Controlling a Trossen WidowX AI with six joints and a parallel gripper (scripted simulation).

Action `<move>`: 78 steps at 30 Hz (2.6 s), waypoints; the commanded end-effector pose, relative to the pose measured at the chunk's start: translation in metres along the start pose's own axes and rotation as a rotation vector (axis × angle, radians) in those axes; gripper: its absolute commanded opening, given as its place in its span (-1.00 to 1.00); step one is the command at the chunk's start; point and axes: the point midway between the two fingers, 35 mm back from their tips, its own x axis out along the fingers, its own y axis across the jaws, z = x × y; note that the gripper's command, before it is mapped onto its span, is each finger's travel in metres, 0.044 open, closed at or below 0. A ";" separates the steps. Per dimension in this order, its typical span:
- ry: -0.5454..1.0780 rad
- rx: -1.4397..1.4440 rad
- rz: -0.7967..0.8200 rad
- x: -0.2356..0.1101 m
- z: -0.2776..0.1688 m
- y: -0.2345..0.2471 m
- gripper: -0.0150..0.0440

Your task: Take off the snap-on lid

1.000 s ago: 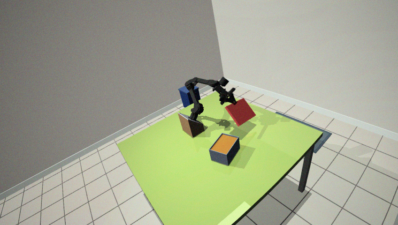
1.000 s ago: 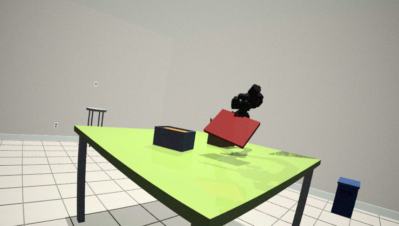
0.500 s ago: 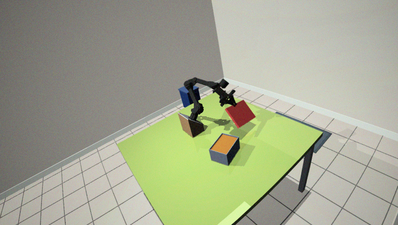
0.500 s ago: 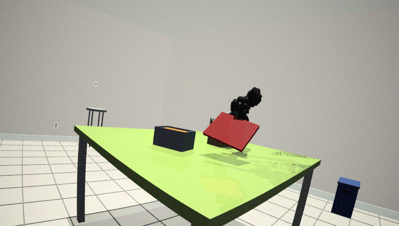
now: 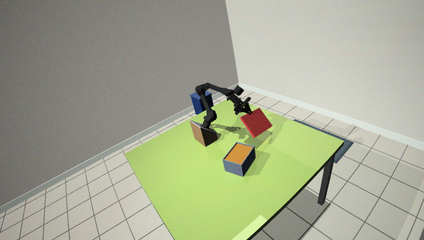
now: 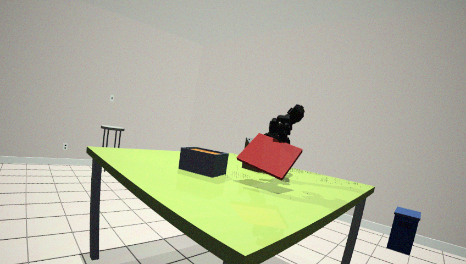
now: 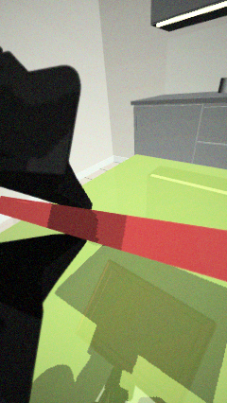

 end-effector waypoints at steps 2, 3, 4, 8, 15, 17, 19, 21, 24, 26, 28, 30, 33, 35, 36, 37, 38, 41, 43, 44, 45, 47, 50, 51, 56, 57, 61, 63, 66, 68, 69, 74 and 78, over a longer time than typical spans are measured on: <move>-0.004 0.003 0.013 0.002 0.000 -0.001 -0.49; -0.004 0.003 0.013 0.003 0.000 -0.001 -0.49; -0.004 0.003 0.013 0.003 0.000 -0.002 -0.49; -0.003 0.004 0.013 0.005 0.000 -0.004 -0.49; -0.003 0.004 0.013 0.009 0.000 -0.008 -0.49; -0.003 0.004 0.013 0.010 0.000 -0.010 -0.49; -0.003 0.004 0.014 0.011 0.000 -0.011 -0.49; -0.003 0.004 0.014 0.012 0.000 -0.012 -0.49; -0.003 0.005 0.014 0.014 0.000 -0.014 -0.49; -0.002 0.005 0.014 0.015 0.000 -0.015 -0.49; -0.002 0.005 0.014 0.016 0.000 -0.016 -0.49; -0.002 0.005 0.014 0.017 0.000 -0.017 -0.49; -0.002 0.005 0.014 0.018 0.000 -0.019 -0.49; -0.002 0.005 0.014 0.019 0.000 -0.020 -0.49; -0.002 0.005 0.014 0.020 0.000 -0.021 -0.49; -0.002 0.005 0.014 0.020 0.000 -0.021 -0.49; -0.002 0.006 0.014 0.021 0.000 -0.022 -0.49; -0.002 0.006 0.014 0.022 0.000 -0.024 -0.49; -0.002 0.006 0.014 0.023 0.000 -0.025 -0.49; -0.002 0.006 0.014 0.024 0.000 -0.026 -0.49; -0.002 0.006 0.014 0.024 0.000 -0.026 -0.49; -0.001 0.006 0.014 0.025 0.000 -0.027 -0.49; -0.001 0.006 0.014 0.027 0.000 -0.029 -0.49; -0.001 0.006 0.014 0.027 0.000 -0.030 -0.49; -0.001 0.007 0.014 0.030 0.000 -0.033 -0.49; -0.001 0.007 0.014 0.031 0.000 -0.033 -0.49; -0.001 0.007 0.014 0.033 0.000 -0.036 -0.49; -0.001 0.007 0.015 0.034 0.000 -0.037 -0.49; -0.001 0.007 0.015 0.035 0.000 -0.039 -0.49; -0.001 0.007 0.015 0.036 0.000 -0.040 -0.49; -0.001 0.007 0.015 0.037 0.000 -0.041 -0.49; -0.001 0.008 0.015 0.039 0.000 -0.044 -0.49; 0.000 0.008 0.015 0.042 0.000 -0.046 -0.49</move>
